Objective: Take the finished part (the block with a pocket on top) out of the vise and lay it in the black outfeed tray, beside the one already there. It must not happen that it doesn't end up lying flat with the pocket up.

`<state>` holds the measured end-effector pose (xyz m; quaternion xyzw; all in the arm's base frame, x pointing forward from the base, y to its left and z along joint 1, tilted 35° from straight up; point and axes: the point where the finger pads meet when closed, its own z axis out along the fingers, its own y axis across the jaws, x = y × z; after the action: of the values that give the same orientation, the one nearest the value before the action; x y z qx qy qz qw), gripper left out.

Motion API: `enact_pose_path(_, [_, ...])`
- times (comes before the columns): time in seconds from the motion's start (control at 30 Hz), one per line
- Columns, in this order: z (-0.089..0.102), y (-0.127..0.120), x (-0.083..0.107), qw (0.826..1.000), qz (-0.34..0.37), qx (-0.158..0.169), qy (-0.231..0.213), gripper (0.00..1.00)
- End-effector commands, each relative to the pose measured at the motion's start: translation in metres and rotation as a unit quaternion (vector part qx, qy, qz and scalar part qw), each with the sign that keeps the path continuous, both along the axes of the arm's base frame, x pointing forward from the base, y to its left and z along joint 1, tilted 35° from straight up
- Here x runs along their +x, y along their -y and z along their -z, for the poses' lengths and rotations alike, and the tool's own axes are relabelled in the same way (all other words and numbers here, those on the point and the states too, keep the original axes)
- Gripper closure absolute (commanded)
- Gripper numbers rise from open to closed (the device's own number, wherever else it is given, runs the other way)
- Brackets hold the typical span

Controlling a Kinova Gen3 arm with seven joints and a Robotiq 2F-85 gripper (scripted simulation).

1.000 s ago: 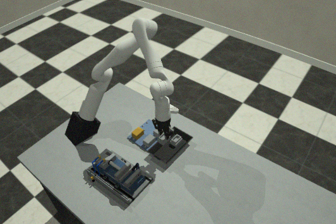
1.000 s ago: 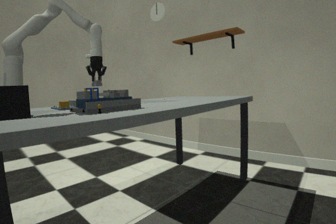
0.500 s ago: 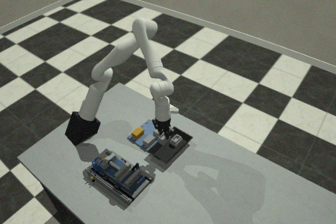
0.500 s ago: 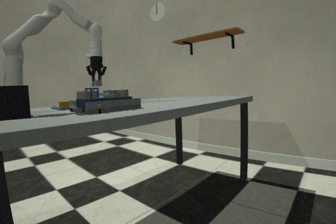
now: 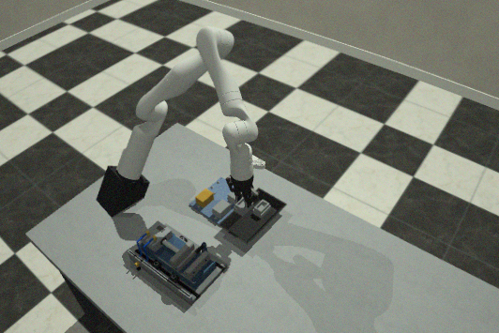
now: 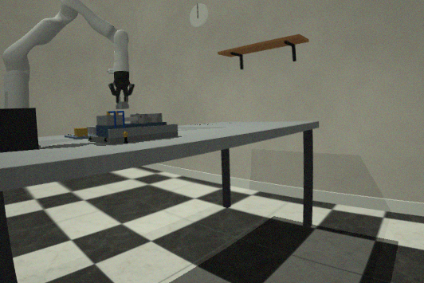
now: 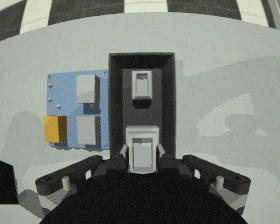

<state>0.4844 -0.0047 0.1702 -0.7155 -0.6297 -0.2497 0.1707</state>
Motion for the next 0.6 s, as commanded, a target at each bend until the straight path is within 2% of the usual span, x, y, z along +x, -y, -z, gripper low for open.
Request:
enact_pose_path(0.0, [-0.0001,0.0003,0.0002,1.000,0.000,0.000,0.000,1.00])
enact_pose_path(0.57, [0.0096,-0.0063,0.0020,1.000,0.000,0.000,0.001,1.00])
